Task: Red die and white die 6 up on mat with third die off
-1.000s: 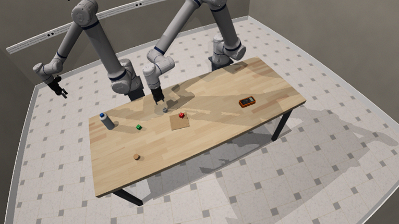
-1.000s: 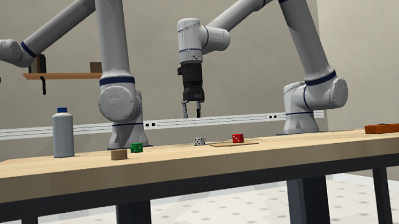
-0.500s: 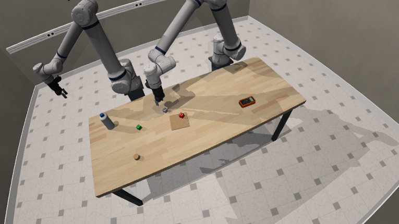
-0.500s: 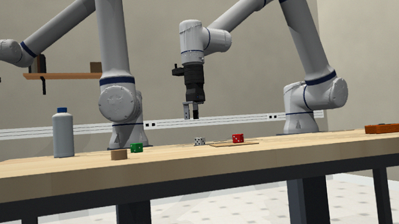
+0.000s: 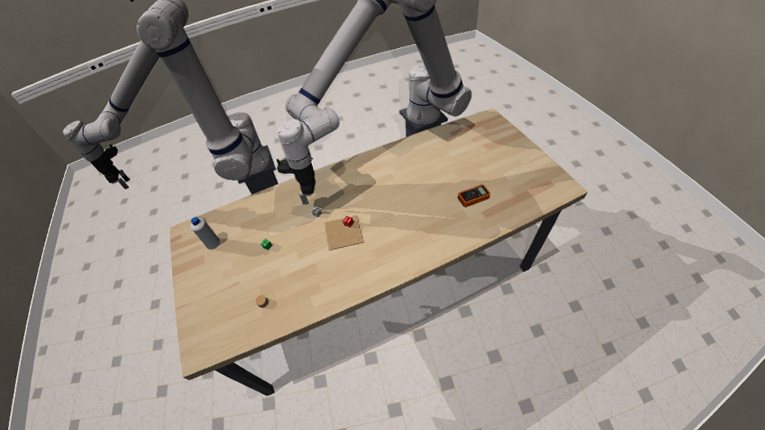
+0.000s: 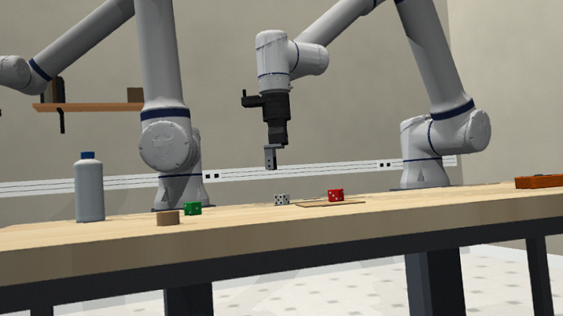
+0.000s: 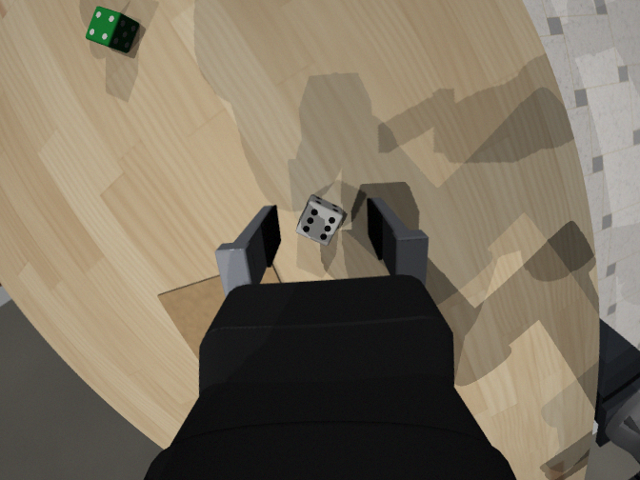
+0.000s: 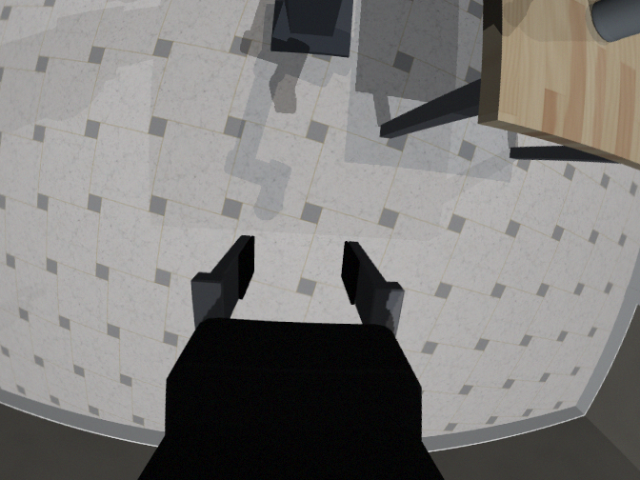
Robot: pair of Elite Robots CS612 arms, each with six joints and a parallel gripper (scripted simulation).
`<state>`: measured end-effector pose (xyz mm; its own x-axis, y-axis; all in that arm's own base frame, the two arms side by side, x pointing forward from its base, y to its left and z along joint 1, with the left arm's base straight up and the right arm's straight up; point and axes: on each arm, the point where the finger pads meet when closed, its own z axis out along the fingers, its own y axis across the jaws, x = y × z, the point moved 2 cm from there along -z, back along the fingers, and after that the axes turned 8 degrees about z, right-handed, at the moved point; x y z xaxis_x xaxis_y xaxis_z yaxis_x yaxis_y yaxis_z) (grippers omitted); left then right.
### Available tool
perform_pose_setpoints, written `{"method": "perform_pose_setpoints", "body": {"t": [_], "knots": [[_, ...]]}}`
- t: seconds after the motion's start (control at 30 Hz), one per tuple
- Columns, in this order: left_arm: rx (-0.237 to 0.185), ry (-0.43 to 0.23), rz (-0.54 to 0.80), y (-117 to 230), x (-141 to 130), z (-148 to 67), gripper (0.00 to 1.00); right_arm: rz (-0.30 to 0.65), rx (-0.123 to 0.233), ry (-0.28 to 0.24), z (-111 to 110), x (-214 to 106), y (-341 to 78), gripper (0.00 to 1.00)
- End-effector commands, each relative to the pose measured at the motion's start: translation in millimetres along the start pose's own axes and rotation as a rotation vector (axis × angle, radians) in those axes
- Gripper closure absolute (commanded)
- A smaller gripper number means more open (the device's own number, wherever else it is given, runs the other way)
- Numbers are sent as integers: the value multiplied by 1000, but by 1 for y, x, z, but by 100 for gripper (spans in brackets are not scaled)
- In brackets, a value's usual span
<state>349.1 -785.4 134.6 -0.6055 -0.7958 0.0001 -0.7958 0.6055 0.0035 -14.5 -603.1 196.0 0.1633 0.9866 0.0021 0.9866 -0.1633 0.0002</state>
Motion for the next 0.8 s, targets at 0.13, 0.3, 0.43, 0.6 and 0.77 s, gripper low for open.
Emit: {"method": "perform_pose_setpoints", "body": {"t": [0.13,0.3,0.43,0.6,0.77], "knots": [[4,0,-308,-2,-4,1,0,0,0,-2,-1,-1,0,0],[3,1,-481,-3,-8,2,0,0,0,-2,-1,-1,0,0],[3,1,-544,-3,-9,3,0,0,0,-2,-1,-1,0,0],[3,1,-686,-3,-13,4,0,0,0,-2,-1,-1,0,0],[3,1,-804,-3,-16,5,0,0,0,-2,-1,-1,0,0]]}}
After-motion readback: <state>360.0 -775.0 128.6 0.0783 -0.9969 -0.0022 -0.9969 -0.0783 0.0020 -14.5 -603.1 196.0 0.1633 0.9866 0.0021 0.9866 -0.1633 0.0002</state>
